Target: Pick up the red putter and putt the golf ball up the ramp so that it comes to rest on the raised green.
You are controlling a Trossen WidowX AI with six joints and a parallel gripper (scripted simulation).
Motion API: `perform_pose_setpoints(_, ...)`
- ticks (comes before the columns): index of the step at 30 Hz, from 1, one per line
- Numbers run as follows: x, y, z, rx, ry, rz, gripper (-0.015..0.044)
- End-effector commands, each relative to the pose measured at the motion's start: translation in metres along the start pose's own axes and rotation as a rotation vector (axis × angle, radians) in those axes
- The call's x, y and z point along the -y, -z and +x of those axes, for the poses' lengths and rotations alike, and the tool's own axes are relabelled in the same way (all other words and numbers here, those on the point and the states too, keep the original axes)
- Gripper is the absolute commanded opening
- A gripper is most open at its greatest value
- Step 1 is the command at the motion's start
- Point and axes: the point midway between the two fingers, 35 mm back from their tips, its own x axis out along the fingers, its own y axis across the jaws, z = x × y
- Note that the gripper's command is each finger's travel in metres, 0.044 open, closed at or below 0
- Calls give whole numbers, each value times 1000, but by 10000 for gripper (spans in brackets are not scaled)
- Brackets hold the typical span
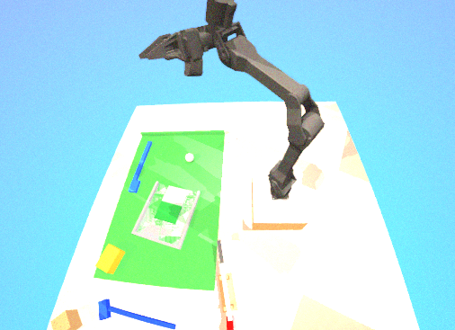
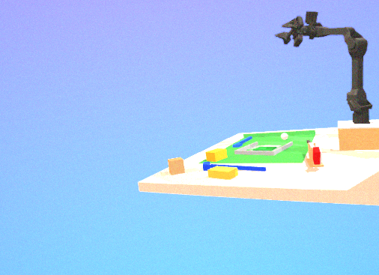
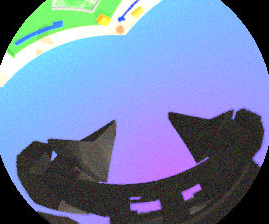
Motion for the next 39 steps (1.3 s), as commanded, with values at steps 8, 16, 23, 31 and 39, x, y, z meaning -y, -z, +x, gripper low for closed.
perform_pose_setpoints(8, -30, -50, 57, 17, -31, 440, 440)
perform_pose_setpoints(16, -37, -157, 131, 185, -136, 983, 440)
perform_pose_setpoints(23, -13, -274, 172, 394, -352, 1360, 440)
perform_pose_setpoints(31, 37, -409, 169, 644, -742, 1608, 440)
perform_pose_setpoints(39, 90, -522, 114, 840, -1212, 1595, 440)
